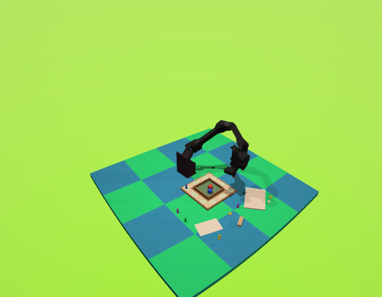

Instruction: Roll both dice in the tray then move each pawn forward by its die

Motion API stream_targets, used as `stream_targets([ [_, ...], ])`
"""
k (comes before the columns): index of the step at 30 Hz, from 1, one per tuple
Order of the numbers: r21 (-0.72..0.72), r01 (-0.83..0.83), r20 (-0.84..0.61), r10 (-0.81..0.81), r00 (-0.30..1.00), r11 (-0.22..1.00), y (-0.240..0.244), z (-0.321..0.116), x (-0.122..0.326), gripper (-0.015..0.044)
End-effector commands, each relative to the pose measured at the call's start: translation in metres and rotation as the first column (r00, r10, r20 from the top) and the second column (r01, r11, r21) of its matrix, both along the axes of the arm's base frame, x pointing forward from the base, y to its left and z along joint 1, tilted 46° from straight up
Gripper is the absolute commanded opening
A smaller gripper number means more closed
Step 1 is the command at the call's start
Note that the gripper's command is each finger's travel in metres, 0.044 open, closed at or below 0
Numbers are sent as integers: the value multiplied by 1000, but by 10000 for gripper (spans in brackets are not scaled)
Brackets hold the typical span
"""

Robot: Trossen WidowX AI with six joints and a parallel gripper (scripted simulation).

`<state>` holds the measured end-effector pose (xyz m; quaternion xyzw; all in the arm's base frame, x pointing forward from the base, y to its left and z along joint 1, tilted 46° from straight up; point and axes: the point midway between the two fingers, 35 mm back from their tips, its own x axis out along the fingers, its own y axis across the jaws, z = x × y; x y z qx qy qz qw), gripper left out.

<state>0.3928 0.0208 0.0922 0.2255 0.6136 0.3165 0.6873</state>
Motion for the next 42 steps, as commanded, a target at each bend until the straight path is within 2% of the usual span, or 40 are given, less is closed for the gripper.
stream_targets([
  [1, -3, -6, 4, 6, 1000, 1000, 0, 4, -3, 0],
  [42, -3, -4, -4, 4, 1000, 1000, 45, -13, -132, 0],
])
